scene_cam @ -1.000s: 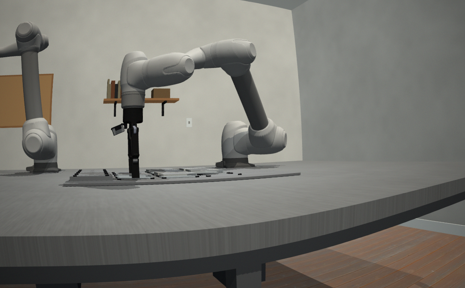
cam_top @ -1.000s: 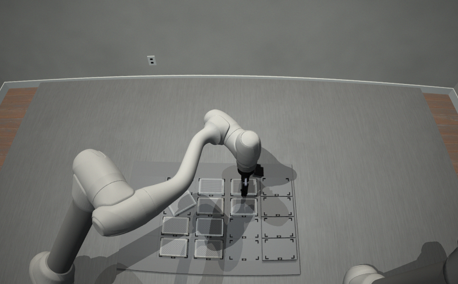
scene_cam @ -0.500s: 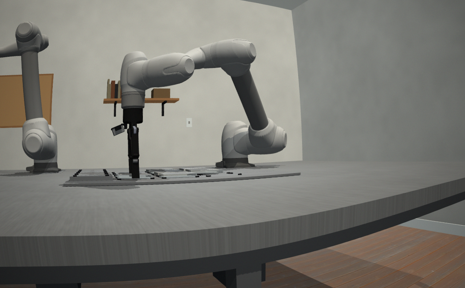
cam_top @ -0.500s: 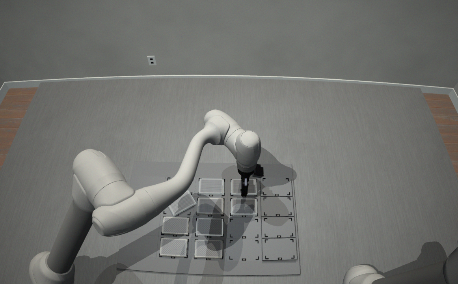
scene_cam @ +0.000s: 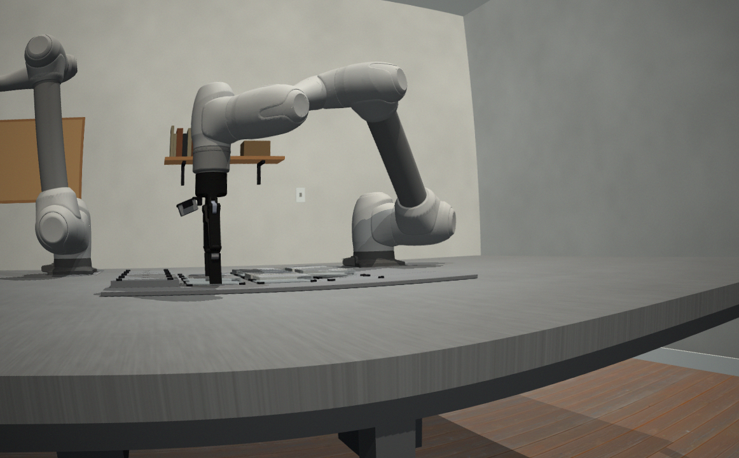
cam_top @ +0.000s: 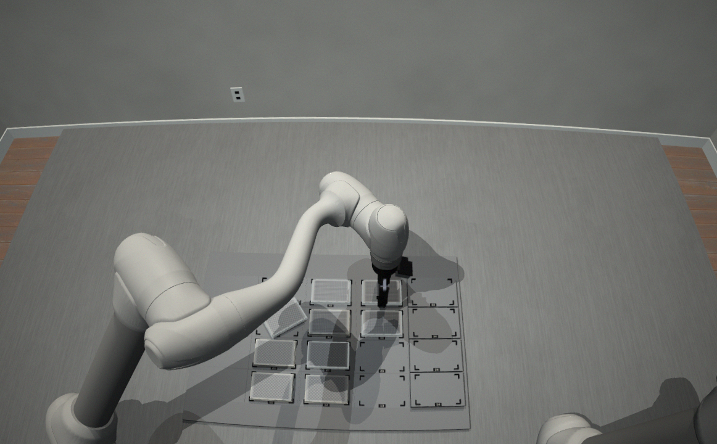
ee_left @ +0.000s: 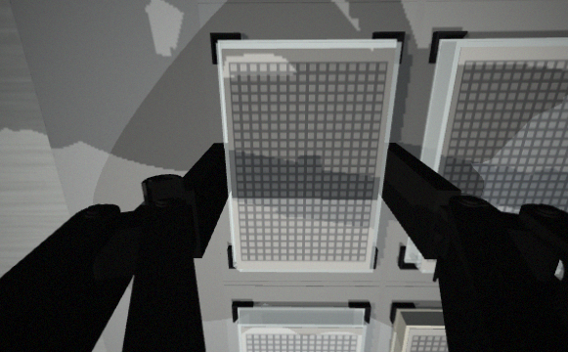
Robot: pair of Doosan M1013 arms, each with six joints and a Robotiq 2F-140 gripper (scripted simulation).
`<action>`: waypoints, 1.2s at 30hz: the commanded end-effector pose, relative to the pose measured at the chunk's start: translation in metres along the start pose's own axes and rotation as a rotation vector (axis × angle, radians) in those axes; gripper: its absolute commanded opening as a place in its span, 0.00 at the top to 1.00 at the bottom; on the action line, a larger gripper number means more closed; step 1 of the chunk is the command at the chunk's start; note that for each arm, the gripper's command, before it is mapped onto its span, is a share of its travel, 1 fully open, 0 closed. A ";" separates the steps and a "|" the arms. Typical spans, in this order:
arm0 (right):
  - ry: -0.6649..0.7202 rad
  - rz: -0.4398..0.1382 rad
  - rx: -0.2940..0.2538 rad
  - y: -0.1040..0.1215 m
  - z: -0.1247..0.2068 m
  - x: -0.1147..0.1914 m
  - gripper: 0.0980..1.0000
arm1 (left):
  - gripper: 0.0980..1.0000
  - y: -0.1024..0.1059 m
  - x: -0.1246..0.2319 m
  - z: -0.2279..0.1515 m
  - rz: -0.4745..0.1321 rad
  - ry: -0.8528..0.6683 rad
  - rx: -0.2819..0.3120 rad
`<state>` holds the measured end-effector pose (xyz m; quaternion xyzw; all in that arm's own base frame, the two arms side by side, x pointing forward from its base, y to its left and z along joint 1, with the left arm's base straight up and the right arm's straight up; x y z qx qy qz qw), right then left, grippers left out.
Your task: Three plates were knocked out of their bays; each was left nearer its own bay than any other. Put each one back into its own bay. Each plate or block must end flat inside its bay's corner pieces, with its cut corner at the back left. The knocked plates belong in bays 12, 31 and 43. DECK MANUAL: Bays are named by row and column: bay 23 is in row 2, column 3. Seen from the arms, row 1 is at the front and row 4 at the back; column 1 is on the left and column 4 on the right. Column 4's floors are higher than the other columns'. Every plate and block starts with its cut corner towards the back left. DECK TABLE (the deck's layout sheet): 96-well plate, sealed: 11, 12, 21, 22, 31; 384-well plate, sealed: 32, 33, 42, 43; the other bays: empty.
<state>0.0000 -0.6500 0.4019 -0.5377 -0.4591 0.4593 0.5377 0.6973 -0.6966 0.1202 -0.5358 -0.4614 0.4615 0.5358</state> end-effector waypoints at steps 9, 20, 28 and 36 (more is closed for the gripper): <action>0.000 0.001 -0.001 -0.001 0.000 0.000 0.00 | 1.00 -0.001 0.000 0.000 0.001 0.000 -0.002; 0.000 0.001 -0.001 -0.001 0.000 0.000 0.00 | 0.34 -0.001 0.000 0.000 0.001 0.000 -0.002; 0.000 0.001 -0.001 -0.001 0.000 0.000 0.00 | 0.34 -0.001 0.000 0.000 0.001 0.000 -0.002; 0.000 0.001 -0.001 -0.001 0.000 0.000 0.00 | 0.34 -0.001 0.000 0.000 0.001 0.000 -0.002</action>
Point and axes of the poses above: on each arm, the point where the finger pads meet when closed, its own y axis out along the fingers, its own z axis across the jaws, x = y × z, the point moved 8 cm from there along -y, back along the fingers, and after that the axes turned 9 degrees about y, right-handed, at the moved point
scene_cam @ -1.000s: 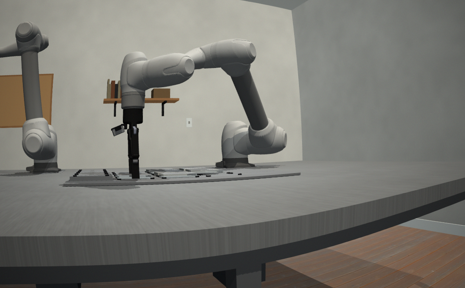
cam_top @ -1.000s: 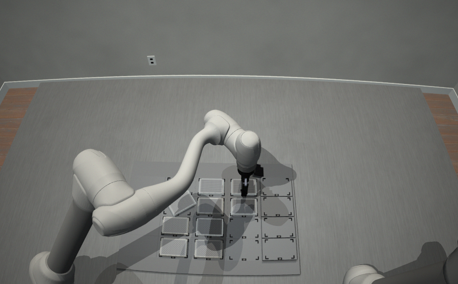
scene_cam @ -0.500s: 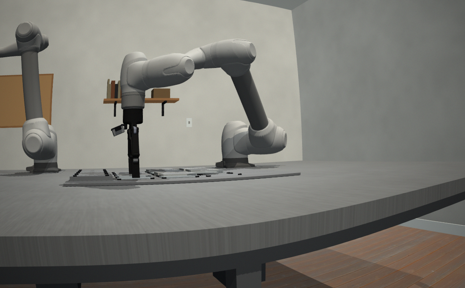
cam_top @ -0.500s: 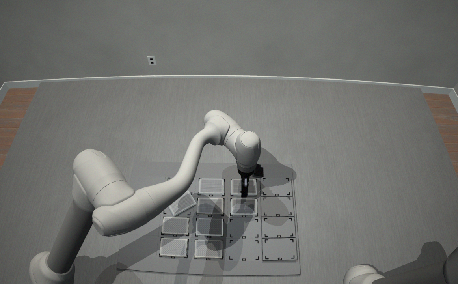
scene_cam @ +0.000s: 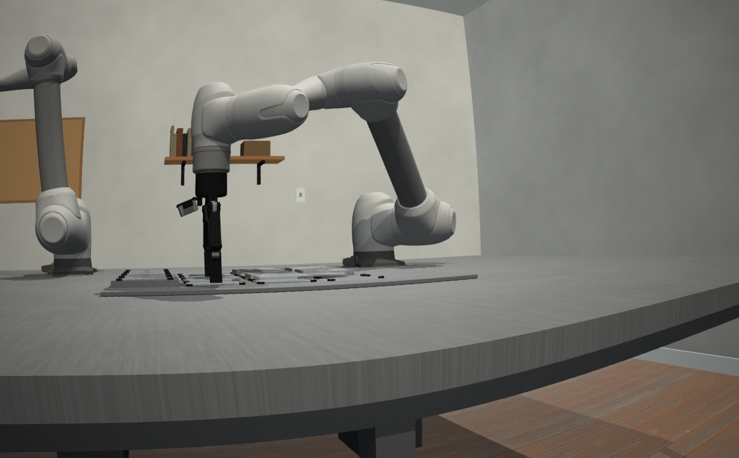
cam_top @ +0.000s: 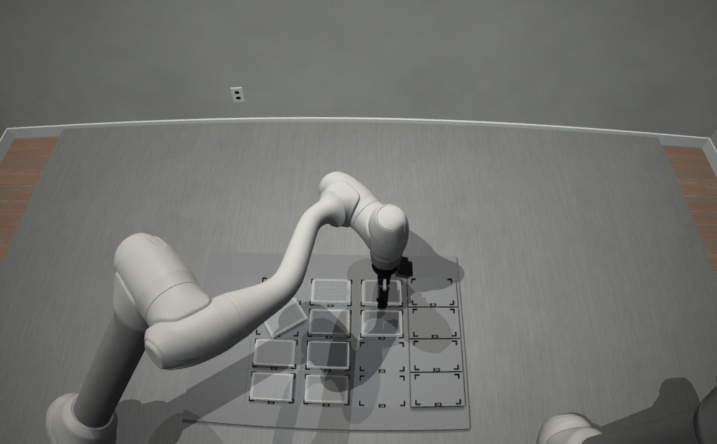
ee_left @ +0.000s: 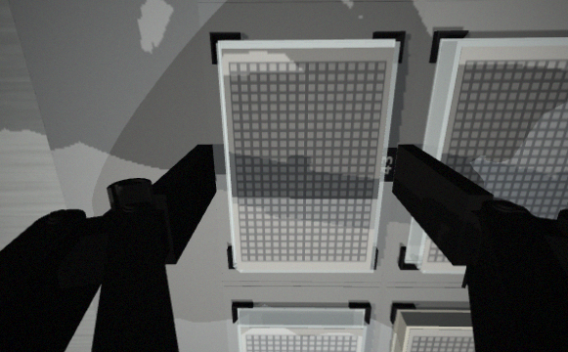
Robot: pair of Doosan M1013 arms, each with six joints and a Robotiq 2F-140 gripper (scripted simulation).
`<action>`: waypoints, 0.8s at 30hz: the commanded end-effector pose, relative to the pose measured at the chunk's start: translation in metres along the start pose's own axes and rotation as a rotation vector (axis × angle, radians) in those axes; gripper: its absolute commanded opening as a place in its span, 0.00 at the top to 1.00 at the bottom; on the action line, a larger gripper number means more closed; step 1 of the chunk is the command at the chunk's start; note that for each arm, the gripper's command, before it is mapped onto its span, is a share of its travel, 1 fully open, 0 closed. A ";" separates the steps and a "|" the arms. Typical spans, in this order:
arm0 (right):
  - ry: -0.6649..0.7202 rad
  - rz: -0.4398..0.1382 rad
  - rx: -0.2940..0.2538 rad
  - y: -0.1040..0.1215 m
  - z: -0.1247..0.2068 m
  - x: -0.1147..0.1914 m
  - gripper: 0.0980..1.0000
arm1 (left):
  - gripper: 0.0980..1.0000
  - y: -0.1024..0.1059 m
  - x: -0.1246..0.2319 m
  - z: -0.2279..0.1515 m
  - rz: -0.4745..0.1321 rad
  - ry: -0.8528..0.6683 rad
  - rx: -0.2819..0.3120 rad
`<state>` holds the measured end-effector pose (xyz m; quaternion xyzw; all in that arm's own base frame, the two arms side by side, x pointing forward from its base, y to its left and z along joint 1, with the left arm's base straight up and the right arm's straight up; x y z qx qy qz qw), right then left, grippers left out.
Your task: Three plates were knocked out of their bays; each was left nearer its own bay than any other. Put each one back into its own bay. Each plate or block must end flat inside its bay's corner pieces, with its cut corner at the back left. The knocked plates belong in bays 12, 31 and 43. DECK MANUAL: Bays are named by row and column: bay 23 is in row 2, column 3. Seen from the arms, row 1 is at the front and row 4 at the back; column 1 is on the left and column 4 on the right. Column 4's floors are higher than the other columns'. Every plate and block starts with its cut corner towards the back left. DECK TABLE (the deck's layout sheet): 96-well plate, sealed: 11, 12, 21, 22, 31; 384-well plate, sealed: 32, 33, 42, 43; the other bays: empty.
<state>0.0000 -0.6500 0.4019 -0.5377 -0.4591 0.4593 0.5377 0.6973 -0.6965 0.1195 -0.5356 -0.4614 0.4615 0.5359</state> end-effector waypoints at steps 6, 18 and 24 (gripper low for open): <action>0.000 0.001 -0.001 -0.001 0.000 0.000 0.00 | 0.34 -0.008 0.000 0.000 0.001 0.000 -0.002; 0.000 0.001 -0.001 -0.001 0.000 0.000 0.00 | 0.34 -0.022 0.000 0.000 0.001 0.000 -0.002; 0.000 0.001 -0.001 -0.001 0.000 0.000 0.00 | 0.34 -0.030 0.000 0.000 0.001 0.000 -0.002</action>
Point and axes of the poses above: on each arm, the point where the finger pads meet when closed, its own y axis out along the fingers, its own z axis across the jaws, x = y × z, the point moved 8 cm from there along -y, back along the fingers, and after that the axes turned 9 degrees about y, right-handed, at the moved point
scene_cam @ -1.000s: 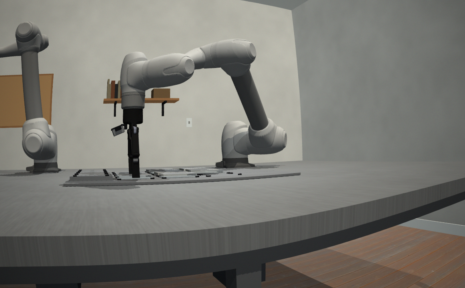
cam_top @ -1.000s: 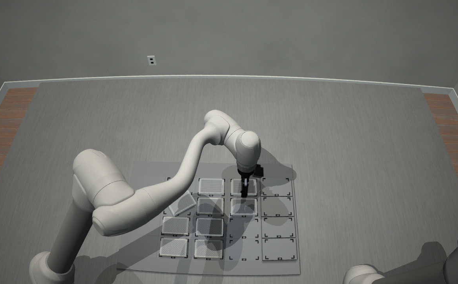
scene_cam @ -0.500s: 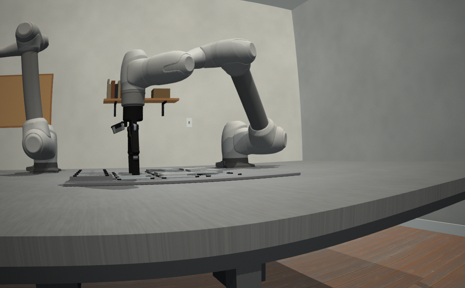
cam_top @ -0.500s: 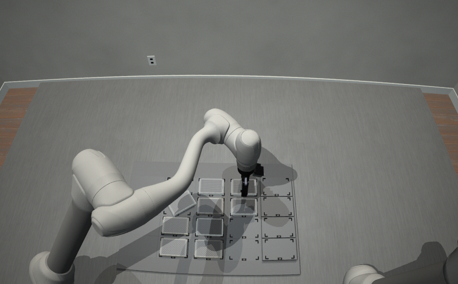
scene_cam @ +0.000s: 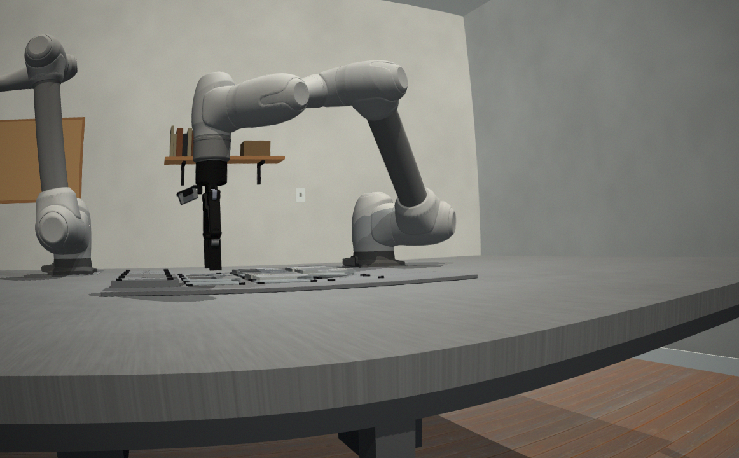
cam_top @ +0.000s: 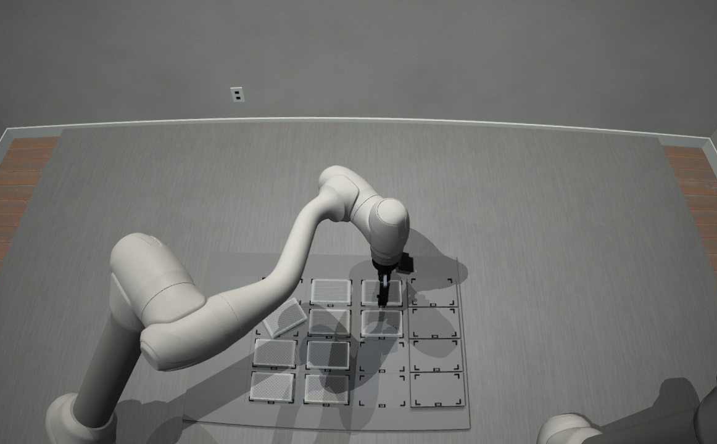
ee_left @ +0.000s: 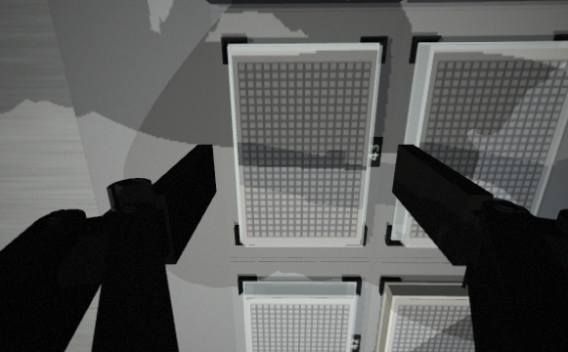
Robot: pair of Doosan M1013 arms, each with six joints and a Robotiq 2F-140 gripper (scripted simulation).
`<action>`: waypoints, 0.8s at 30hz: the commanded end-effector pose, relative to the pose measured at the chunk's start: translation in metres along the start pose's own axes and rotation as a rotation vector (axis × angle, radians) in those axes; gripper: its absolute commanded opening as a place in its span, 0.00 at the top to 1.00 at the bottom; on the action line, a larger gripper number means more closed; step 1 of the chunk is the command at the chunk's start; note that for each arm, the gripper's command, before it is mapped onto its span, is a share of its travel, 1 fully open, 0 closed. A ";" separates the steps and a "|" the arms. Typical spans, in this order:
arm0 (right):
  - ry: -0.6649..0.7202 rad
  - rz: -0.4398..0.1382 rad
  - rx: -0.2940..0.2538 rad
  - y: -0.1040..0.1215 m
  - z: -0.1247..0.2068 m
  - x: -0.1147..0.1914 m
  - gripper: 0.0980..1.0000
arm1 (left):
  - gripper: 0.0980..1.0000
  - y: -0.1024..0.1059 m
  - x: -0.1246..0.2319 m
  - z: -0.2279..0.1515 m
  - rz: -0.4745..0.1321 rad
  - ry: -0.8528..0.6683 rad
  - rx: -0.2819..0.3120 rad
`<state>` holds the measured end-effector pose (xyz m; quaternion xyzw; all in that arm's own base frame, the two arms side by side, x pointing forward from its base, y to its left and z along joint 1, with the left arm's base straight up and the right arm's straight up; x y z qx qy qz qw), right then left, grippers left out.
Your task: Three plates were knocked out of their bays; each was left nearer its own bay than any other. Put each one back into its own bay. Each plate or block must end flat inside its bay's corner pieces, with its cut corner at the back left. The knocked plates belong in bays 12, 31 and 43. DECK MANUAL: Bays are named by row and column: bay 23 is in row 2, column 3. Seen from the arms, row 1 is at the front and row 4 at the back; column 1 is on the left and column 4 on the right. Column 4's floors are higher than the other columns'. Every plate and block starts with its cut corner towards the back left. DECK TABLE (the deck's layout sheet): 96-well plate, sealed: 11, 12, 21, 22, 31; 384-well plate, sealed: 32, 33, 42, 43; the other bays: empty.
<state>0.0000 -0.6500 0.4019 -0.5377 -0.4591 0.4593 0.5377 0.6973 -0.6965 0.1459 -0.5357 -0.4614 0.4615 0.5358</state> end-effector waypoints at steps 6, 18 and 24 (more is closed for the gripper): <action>0.000 0.001 -0.001 -0.001 0.000 0.000 0.00 | 0.34 -0.011 0.000 0.000 0.001 0.000 -0.002; 0.000 0.001 -0.001 -0.001 0.000 0.000 0.00 | 0.34 -0.015 0.000 0.000 0.001 0.000 -0.002; 0.000 0.001 -0.001 -0.001 0.000 0.000 0.00 | 0.34 -0.015 0.011 0.005 0.001 -0.100 -0.002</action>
Point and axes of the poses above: on each arm, the point where the finger pads meet when closed, its own y axis out along the fingers, its own z axis across the jaws, x = y × z, the point moved 8 cm from there along -y, back along the fingers, and after that the axes turned 9 degrees about y, right-handed, at the moved point
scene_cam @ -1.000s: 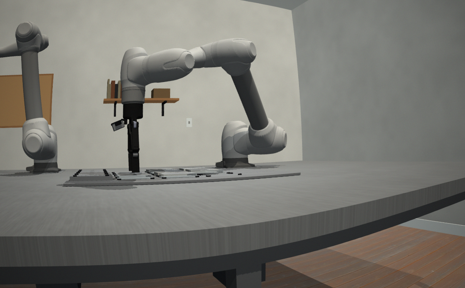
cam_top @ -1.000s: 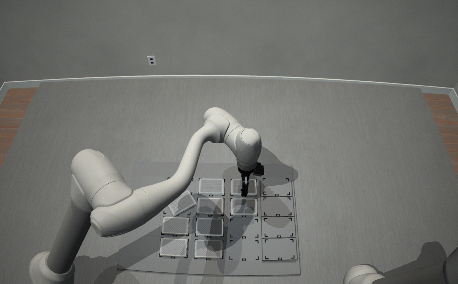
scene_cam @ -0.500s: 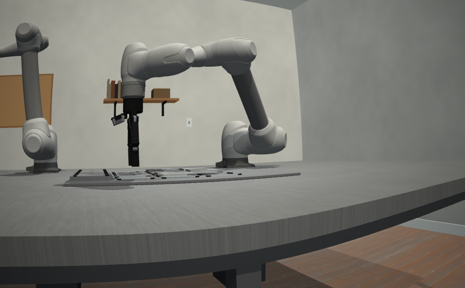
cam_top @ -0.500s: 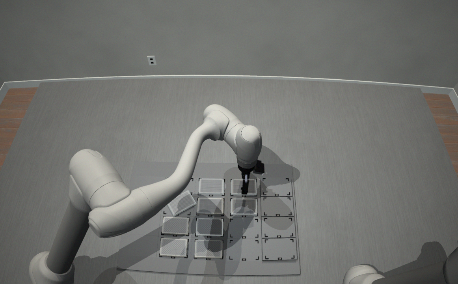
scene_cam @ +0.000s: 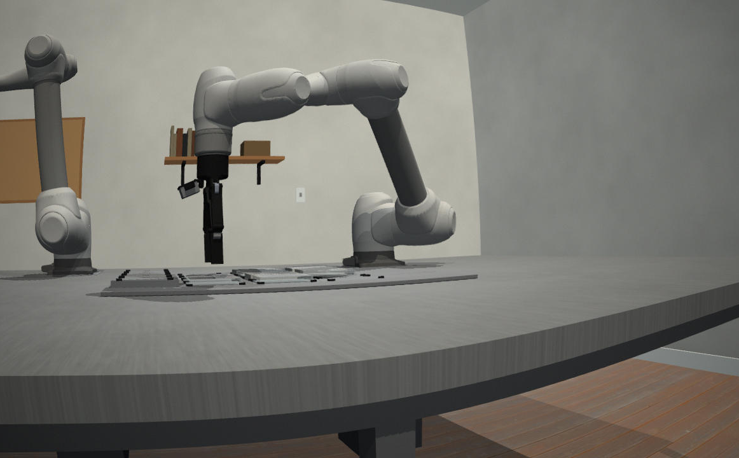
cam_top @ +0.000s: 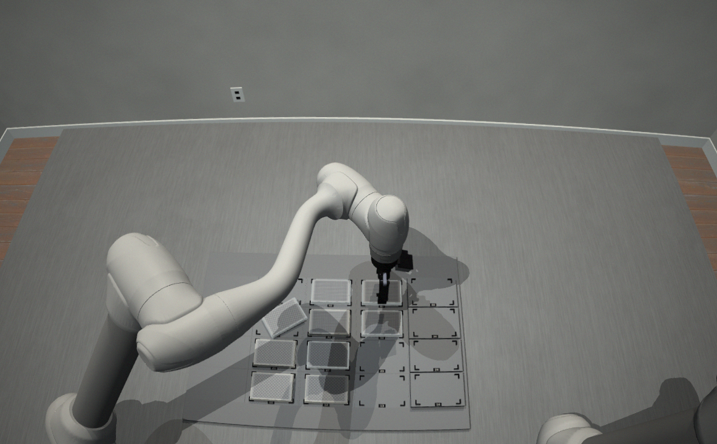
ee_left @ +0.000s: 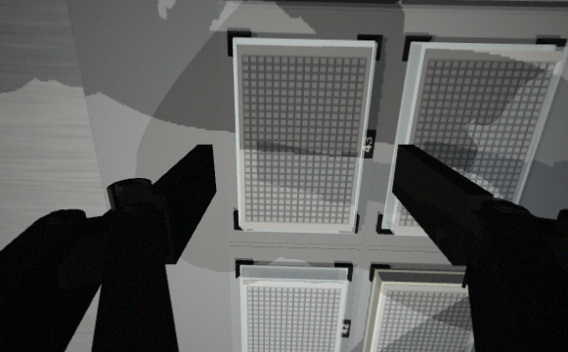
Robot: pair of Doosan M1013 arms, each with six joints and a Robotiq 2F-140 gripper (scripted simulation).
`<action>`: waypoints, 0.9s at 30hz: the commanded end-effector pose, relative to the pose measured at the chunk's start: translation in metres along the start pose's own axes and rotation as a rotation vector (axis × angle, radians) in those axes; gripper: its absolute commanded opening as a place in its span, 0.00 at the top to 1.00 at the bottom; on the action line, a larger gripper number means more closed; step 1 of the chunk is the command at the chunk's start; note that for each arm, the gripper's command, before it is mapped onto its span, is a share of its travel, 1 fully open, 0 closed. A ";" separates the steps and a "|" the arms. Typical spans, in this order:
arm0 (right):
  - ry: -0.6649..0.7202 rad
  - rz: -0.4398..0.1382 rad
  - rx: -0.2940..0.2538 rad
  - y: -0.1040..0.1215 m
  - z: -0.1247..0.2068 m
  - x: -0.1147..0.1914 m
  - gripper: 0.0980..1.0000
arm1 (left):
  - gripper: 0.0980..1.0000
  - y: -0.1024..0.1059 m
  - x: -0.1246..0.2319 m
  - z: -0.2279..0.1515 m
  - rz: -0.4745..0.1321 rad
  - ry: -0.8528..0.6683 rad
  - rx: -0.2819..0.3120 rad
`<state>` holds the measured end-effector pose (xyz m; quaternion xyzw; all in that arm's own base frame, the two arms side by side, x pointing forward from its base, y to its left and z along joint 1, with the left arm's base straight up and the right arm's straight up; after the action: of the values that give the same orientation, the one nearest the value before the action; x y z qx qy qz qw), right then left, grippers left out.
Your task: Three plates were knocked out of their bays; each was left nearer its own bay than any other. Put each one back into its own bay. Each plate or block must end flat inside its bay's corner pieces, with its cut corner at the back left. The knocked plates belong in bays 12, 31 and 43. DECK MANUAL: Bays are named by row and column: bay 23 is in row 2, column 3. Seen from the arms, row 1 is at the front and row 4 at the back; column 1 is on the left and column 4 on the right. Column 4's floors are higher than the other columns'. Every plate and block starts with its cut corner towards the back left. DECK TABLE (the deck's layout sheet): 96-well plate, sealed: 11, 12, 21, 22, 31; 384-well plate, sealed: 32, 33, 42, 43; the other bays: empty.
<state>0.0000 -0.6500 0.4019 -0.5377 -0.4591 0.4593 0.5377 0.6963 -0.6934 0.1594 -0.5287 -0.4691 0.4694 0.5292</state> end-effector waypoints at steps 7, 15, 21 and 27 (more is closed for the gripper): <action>0.000 0.001 -0.001 -0.001 0.000 0.000 0.00 | 0.34 -0.002 0.026 0.012 0.001 -0.237 -0.002; 0.000 0.001 -0.001 -0.001 0.000 0.000 0.00 | 0.34 -0.002 0.055 0.025 0.001 -0.504 -0.002; 0.000 0.001 -0.001 -0.001 0.000 0.000 0.00 | 0.34 -0.001 0.070 0.032 0.001 -0.543 -0.002; 0.000 0.001 -0.001 -0.001 0.000 0.000 0.00 | 0.34 -0.001 0.091 0.041 0.001 -0.543 -0.002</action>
<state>0.0000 -0.6500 0.4019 -0.5377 -0.4591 0.4593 0.5377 0.6678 -0.6037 0.1595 -0.3833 -0.5940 0.5941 0.3837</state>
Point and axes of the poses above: on each arm, the point where the finger pads meet when closed, its own y axis out along the fingers, its own z axis across the jaws, x = y × z, the point moved 8 cm from there along -y, back along the fingers, and after that the axes turned 9 degrees about y, right-handed, at the moved point
